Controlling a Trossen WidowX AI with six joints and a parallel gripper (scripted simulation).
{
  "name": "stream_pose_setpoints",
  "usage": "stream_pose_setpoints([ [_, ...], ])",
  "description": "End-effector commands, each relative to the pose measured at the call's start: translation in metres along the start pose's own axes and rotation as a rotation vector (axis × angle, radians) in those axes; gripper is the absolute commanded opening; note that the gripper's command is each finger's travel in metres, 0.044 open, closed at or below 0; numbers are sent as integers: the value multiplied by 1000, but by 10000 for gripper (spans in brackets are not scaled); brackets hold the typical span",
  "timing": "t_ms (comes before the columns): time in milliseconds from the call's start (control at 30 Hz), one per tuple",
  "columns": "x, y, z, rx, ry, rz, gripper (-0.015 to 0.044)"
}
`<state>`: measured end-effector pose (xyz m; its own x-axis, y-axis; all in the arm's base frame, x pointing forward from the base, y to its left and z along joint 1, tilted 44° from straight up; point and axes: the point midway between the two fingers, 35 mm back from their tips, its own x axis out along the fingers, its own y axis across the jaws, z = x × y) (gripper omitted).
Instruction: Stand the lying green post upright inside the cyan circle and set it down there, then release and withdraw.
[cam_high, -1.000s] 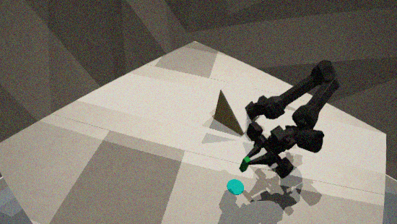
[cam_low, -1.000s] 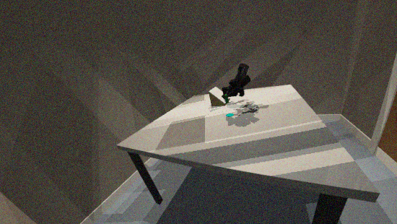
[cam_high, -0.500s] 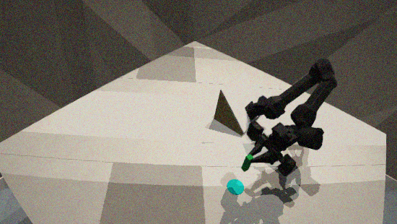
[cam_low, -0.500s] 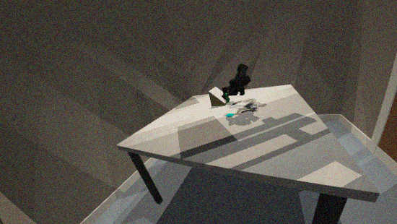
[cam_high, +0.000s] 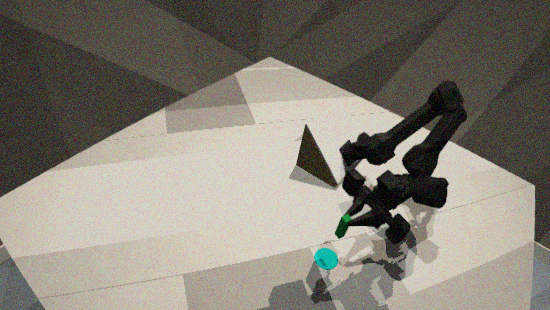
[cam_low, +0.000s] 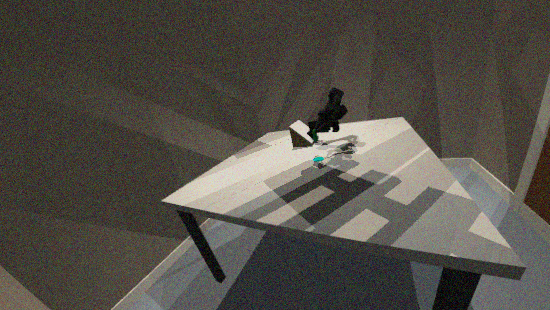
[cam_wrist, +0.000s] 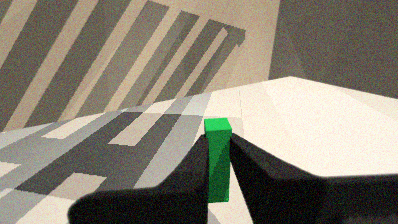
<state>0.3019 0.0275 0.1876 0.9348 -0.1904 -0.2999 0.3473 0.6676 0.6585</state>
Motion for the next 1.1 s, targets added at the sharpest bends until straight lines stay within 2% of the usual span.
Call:
stream_pose_setpoints([
  [0,3,0,-11,2,4,-7,23],
  [633,7,-2,-85,4,5,-6,23],
  [1067,11,-2,-107,-2,13,-3,23],
])
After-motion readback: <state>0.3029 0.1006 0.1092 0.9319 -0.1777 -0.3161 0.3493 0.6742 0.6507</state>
